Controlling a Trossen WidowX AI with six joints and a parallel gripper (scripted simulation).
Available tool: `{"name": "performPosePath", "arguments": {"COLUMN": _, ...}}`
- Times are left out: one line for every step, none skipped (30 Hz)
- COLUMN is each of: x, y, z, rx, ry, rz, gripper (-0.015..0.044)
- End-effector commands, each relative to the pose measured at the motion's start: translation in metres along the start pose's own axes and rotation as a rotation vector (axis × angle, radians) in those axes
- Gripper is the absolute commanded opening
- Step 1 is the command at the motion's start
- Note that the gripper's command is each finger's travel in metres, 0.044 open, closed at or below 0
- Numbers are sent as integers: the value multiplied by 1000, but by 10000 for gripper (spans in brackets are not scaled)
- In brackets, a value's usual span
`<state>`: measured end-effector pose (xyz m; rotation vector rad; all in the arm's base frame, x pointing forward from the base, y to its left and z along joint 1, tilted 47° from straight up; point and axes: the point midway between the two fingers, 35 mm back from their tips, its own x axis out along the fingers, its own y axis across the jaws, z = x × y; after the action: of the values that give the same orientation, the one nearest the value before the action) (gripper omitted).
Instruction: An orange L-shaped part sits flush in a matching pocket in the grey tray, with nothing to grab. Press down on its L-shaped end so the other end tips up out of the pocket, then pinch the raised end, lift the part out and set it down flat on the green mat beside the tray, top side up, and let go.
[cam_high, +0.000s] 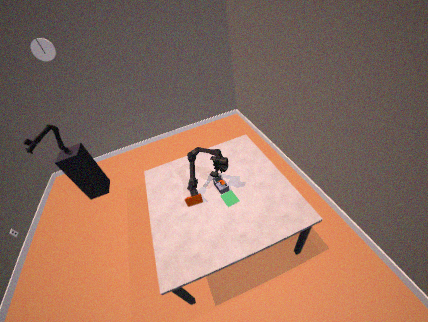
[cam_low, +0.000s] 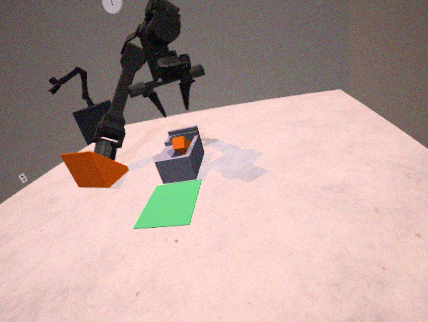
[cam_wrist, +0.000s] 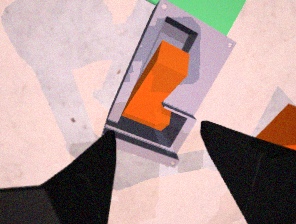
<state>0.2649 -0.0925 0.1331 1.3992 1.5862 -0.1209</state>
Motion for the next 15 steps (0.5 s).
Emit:
{"name": "performPosePath", "arguments": {"x": 2, "y": -14, "z": 25, "rx": 510, "ry": 29, "rz": -24, "gripper": 280}}
{"name": "performPosePath", "arguments": {"x": 2, "y": -14, "z": 25, "rx": 510, "ry": 29, "rz": -24, "gripper": 280}}
{"name": "performPosePath", "arguments": {"x": 2, "y": -14, "z": 25, "rx": 510, "ry": 29, "rz": -24, "gripper": 280}}
{"name": "performPosePath", "arguments": {"x": 2, "y": -14, "z": 25, "rx": 510, "ry": 29, "rz": -24, "gripper": 280}}
{"name": "performPosePath", "arguments": {"x": 2, "y": -14, "z": 25, "rx": 510, "ry": 29, "rz": -24, "gripper": 280}}
{"name": "performPosePath", "arguments": {"x": 2, "y": -14, "z": 25, "rx": 510, "ry": 29, "rz": -24, "gripper": 280}}
{"name": "performPosePath", "arguments": {"x": 2, "y": -14, "z": 25, "rx": 510, "ry": 29, "rz": -24, "gripper": 280}}
{"name": "performPosePath", "arguments": {"x": 2, "y": -14, "z": 25, "rx": 510, "ry": 29, "rz": -24, "gripper": 280}}
{"name": "performPosePath", "arguments": {"x": 2, "y": -14, "z": 25, "rx": 510, "ry": 29, "rz": -24, "gripper": 280}}
{"name": "performPosePath", "arguments": {"x": 2, "y": -14, "z": 25, "rx": 510, "ry": 29, "rz": -24, "gripper": 280}}
{"name": "performPosePath", "arguments": {"x": 3, "y": -14, "z": 25, "rx": 510, "ry": 29, "rz": -24, "gripper": 280}}
{"name": "performPosePath", "arguments": {"x": 5, "y": -13, "z": 25, "rx": 510, "ry": 29, "rz": -24, "gripper": 280}}
{"name": "performPosePath", "arguments": {"x": 8, "y": -13, "z": 25, "rx": 510, "ry": 29, "rz": -24, "gripper": 280}}
{"name": "performPosePath", "arguments": {"x": 11, "y": -13, "z": 25, "rx": 510, "ry": 29, "rz": -24, "gripper": 280}}
{"name": "performPosePath", "arguments": {"x": 15, "y": -13, "z": 25, "rx": 510, "ry": 29, "rz": -24, "gripper": 280}}
